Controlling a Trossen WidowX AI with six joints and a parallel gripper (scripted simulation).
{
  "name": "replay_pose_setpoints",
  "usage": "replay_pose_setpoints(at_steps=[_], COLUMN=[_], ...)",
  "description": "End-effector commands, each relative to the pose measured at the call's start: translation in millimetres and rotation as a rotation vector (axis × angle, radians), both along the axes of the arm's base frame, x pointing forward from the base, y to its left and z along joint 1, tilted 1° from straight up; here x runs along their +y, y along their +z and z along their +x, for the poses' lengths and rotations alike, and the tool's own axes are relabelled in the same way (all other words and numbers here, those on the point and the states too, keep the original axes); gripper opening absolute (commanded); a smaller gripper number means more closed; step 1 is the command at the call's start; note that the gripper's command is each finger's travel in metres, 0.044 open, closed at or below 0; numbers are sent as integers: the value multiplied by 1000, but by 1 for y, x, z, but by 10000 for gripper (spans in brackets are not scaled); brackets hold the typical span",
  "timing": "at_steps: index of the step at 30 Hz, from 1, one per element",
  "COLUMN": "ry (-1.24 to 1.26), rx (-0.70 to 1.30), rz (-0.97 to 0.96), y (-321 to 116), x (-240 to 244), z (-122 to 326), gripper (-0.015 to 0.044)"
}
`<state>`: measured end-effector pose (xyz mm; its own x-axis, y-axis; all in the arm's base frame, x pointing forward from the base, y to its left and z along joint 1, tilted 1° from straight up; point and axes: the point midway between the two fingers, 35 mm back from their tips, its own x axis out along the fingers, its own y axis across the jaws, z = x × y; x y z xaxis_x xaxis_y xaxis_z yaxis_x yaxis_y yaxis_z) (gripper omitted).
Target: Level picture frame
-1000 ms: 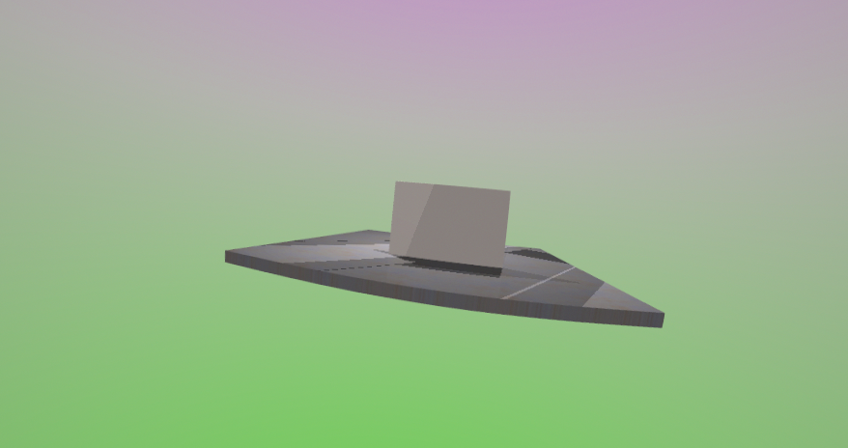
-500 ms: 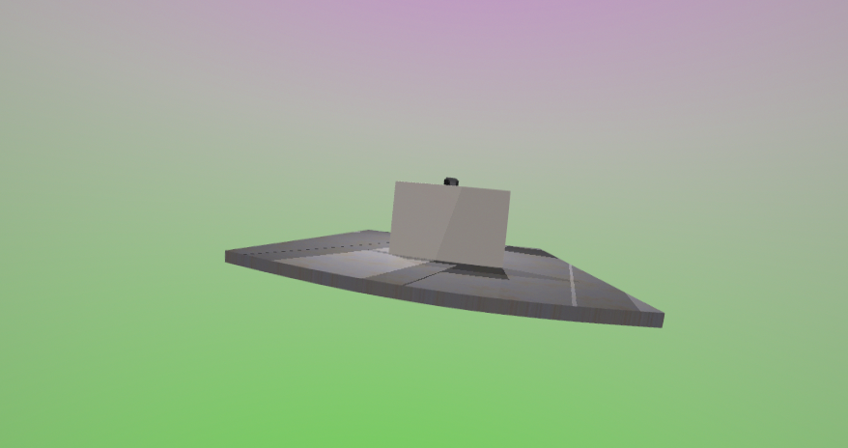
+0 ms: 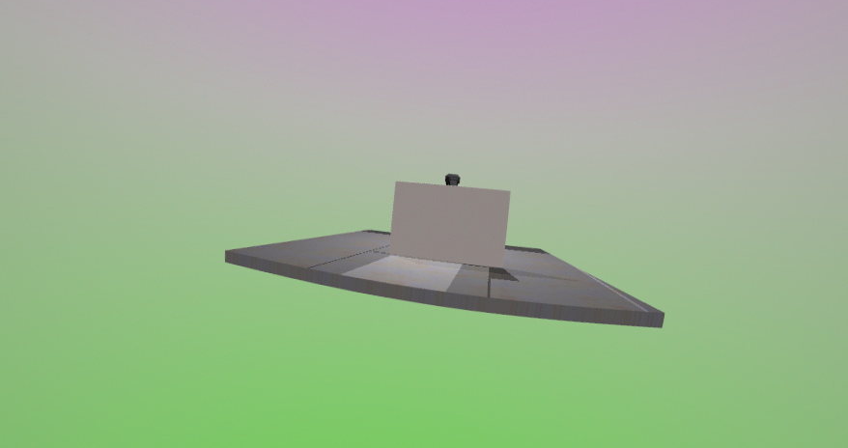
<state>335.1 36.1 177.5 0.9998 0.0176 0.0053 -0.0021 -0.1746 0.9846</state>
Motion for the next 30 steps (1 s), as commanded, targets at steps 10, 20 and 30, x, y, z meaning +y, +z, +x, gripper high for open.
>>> replay_pose_setpoints(at_steps=[10, 20, 30], ry=[2, 2, 2], rx=[-5, -6, -8], rz=[2, 2, 2], y=[2, 3, 2], x=[0, 1, 1], z=[8, 24, 40], gripper=[260, 260, 260])
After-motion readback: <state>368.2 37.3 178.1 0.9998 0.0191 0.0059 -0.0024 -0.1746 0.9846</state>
